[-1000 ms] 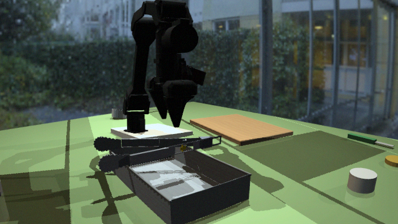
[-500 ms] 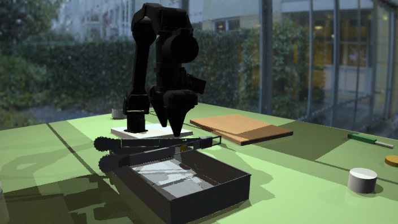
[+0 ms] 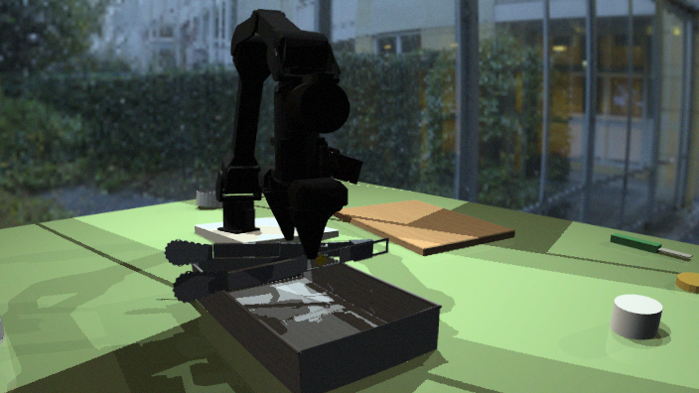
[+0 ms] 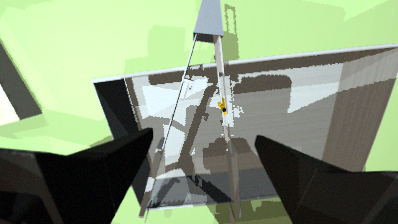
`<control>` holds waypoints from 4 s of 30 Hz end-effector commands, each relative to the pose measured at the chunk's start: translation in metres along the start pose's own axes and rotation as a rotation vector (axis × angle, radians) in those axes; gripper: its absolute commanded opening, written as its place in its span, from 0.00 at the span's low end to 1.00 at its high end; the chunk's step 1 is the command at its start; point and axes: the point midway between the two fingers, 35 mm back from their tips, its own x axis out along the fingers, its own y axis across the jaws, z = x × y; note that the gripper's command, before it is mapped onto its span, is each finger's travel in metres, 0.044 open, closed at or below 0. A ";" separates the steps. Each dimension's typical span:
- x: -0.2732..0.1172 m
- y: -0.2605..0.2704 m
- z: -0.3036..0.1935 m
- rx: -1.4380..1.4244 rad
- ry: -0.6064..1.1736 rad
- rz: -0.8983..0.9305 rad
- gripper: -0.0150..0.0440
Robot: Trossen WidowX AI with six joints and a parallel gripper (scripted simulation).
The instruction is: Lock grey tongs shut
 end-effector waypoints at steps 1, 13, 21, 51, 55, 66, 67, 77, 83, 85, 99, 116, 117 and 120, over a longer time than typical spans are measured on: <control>0.009 0.001 -0.001 -0.002 0.003 0.005 1.00; 0.028 0.002 -0.001 -0.002 0.003 0.006 1.00; 0.041 0.003 -0.001 -0.002 0.003 0.006 1.00; 0.052 0.005 -0.001 -0.006 0.000 0.003 0.73; 0.052 0.005 -0.001 -0.006 0.000 0.003 0.69; 0.052 0.005 -0.001 -0.006 0.000 0.003 0.56; 0.052 0.005 -0.001 -0.006 0.000 0.003 0.55; 0.052 0.005 -0.001 -0.006 0.000 0.003 0.44; 0.052 0.005 -0.001 -0.006 0.000 0.003 0.37; 0.052 0.005 -0.001 -0.006 0.000 0.003 0.35; 0.052 0.005 -0.001 -0.006 0.000 0.003 0.00; -0.077 0.004 0.000 -0.002 0.003 0.006 0.00; -0.077 0.004 0.000 -0.002 0.003 0.006 0.00; -0.077 0.004 0.000 -0.002 0.003 0.006 0.00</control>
